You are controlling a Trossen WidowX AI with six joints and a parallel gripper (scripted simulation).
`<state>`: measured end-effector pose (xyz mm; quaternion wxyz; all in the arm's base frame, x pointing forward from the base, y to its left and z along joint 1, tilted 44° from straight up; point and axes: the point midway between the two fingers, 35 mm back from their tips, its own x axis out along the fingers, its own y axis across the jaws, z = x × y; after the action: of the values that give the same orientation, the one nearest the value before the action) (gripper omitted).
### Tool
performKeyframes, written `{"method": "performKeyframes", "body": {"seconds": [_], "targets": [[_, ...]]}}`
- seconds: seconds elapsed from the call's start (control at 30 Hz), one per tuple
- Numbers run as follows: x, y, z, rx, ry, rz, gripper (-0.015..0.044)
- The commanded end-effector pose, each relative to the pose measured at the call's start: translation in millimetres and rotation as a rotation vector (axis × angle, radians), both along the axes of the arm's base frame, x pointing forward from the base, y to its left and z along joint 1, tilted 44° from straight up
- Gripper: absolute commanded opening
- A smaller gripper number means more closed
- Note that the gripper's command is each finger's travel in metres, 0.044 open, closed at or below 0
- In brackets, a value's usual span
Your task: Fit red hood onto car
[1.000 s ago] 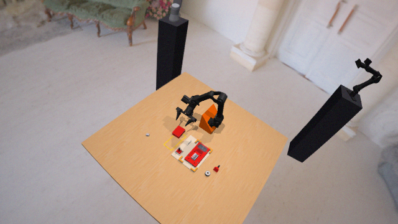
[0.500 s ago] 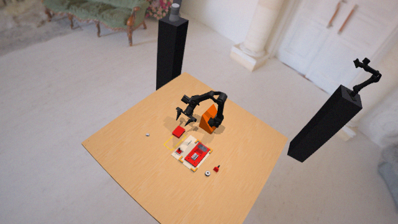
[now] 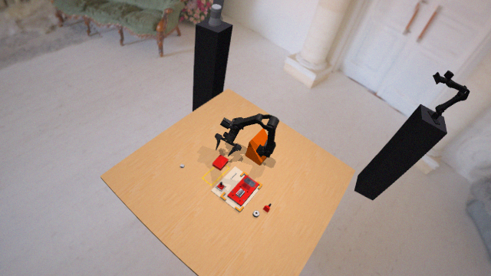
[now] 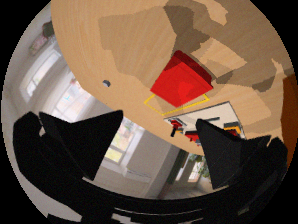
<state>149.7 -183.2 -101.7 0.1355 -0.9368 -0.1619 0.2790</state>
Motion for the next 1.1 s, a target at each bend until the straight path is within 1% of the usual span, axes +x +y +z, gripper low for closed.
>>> {"method": "performKeyframes", "body": {"seconds": [0.0,0.2,0.57,0.93,1.03,1.07], "targets": [[11.2,-1.1,-4.5,-0.441,-0.157,0.482,0.044],[21.6,-0.6,-4.2,-0.789,-0.394,0.95,0.044],[32.9,0.3,0.2,-1.071,-0.739,1.434,0.044],[43.8,2.1,8.4,-1.274,-1.212,1.858,0.044],[45.2,2.4,9.9,-1.329,-1.351,1.935,0.044],[45.3,2.4,10.1,-1.333,-1.365,1.943,0.044]]}}
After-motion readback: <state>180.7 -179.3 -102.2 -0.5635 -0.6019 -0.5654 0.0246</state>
